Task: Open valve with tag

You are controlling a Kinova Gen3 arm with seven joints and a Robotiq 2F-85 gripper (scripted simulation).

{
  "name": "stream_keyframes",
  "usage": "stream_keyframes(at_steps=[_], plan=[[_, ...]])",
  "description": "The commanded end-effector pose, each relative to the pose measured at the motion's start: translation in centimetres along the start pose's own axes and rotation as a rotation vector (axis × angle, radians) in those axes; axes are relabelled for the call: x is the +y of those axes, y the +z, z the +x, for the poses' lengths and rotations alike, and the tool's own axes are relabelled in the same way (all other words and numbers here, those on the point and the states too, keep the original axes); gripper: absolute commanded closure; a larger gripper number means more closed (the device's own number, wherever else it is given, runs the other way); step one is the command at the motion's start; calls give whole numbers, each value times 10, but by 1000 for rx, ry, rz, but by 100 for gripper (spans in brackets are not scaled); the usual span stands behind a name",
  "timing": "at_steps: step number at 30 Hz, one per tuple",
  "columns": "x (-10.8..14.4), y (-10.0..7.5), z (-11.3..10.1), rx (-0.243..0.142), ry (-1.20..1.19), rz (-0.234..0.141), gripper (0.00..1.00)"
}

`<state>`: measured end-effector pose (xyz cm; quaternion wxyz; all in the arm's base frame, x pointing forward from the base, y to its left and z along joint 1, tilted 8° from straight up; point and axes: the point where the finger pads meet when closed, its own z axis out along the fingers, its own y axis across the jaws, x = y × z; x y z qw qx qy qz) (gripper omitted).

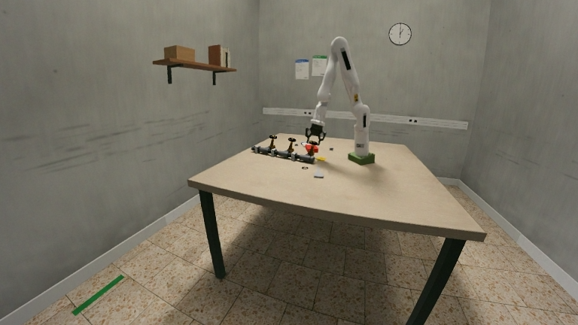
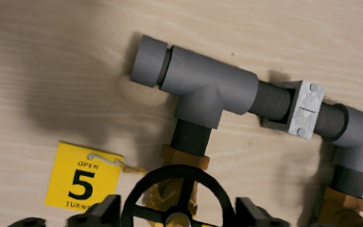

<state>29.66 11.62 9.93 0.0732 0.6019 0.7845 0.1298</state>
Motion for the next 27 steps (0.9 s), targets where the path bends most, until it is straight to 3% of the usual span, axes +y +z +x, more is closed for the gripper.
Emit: stream_keyframes(at_steps=[1,27], plan=[[0,0,0,0,0,-1,36],[0,0,0,0,-26,-1,36]])
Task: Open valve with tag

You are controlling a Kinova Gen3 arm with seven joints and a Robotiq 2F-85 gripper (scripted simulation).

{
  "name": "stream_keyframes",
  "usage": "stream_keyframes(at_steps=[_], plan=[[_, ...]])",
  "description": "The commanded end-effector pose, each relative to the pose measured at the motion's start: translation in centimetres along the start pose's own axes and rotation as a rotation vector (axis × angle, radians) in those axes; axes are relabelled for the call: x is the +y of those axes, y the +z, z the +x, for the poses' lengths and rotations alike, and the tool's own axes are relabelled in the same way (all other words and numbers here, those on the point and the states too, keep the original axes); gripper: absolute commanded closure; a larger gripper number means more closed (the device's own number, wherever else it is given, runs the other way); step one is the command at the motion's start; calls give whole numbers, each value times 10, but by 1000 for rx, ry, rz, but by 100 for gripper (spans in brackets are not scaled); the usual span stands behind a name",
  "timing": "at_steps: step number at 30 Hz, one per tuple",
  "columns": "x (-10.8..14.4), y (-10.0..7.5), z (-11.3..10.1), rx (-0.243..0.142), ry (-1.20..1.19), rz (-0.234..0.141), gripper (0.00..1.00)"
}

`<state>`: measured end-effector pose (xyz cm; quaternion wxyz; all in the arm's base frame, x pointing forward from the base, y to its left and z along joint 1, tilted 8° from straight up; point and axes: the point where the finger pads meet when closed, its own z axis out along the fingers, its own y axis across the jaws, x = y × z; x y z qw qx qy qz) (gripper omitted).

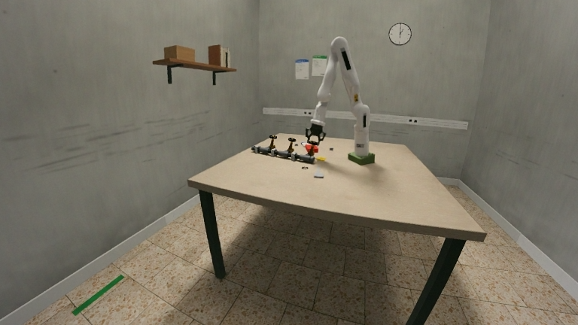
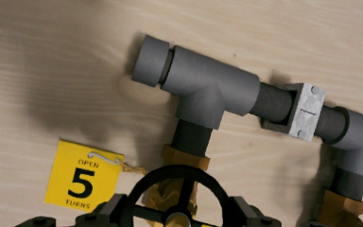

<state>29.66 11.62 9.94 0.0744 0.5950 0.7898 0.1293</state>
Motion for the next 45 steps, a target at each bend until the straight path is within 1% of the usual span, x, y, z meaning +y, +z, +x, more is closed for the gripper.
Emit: stream_keyframes(at_steps=[1,8,11,17,23,25,40,42,45], plan=[[0,0,0,0,-18,-1,36],[0,0,0,0,-92,-1,36],[0,0,0,0,-162,-1,36],[0,0,0,0,-363,-1,36],[0,0,0,0,-641,-1,36],[0,0,0,0,-641,-1,36],[0,0,0,-1,-1544,-1,36],[0,0,0,-1,-1544,-1,36],[0,0,0,-1,-1727,-1,36]])
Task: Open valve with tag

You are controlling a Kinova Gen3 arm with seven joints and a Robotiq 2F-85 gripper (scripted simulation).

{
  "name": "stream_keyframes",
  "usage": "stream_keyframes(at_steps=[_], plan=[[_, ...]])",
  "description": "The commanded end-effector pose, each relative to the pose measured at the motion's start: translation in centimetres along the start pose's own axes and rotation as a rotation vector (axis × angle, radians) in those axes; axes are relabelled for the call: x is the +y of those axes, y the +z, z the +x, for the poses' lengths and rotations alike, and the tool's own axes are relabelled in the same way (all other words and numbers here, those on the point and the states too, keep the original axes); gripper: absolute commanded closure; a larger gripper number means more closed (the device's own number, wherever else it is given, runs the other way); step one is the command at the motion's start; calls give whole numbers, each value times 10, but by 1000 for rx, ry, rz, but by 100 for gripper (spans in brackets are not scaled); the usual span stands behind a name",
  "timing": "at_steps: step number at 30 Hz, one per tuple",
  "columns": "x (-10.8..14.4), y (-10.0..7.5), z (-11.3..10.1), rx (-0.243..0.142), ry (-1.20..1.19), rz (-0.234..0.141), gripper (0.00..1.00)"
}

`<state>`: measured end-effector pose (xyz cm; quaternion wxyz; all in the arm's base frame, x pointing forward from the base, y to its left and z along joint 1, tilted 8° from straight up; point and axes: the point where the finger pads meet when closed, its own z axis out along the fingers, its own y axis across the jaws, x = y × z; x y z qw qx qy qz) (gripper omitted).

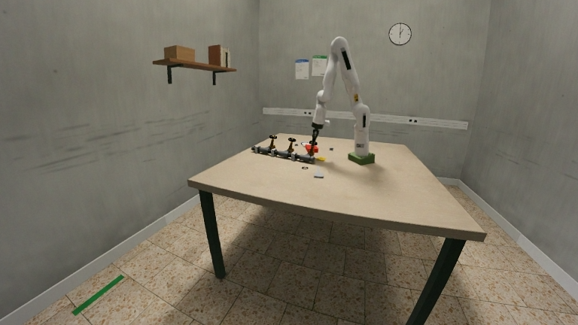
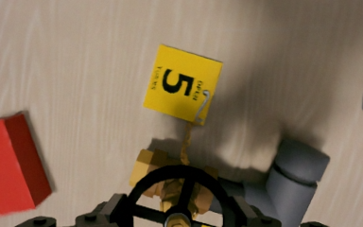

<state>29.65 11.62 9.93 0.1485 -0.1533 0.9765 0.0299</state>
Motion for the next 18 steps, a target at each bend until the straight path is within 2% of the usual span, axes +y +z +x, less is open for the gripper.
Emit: stream_keyframes(at_steps=[1,12,14,18], plan=[[0,0,0,4,-181,-14,36],[0,0,0,0,-739,-15,36],[0,0,0,0,-739,-15,36],[0,0,0,-2,-895,-15,36]])
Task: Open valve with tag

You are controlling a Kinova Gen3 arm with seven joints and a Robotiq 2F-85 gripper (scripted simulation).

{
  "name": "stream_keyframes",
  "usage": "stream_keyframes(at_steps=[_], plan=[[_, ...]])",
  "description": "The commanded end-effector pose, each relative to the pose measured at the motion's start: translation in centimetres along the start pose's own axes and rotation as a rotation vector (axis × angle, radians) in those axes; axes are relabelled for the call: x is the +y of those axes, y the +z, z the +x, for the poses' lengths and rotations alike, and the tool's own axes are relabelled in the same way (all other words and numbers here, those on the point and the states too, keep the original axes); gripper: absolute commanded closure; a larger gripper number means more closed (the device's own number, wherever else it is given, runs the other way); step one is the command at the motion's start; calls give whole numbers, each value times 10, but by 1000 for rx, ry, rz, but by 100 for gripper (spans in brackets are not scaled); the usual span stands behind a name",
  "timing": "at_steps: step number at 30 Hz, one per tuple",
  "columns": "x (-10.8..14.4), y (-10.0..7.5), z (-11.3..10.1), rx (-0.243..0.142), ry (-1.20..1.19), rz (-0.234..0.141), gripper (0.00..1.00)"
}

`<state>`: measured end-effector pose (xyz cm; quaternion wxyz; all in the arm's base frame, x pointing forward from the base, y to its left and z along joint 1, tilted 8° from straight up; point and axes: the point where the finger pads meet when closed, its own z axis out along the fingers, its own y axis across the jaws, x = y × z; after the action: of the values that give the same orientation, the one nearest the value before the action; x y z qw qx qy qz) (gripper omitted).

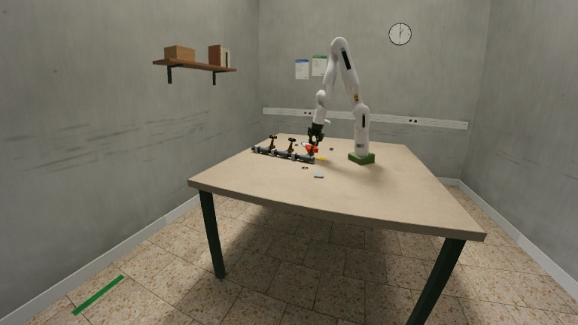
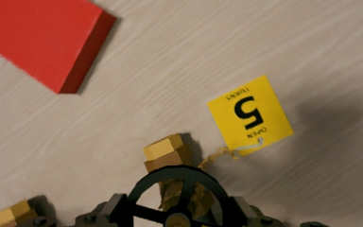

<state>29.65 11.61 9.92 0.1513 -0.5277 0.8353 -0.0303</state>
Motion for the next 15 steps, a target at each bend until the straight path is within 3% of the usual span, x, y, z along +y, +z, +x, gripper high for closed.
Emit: stream_keyframes(at_steps=[1,15], plan=[[0,0,0,-1,-115,-15,36],[0,0,0,-3,-420,-14,36]])
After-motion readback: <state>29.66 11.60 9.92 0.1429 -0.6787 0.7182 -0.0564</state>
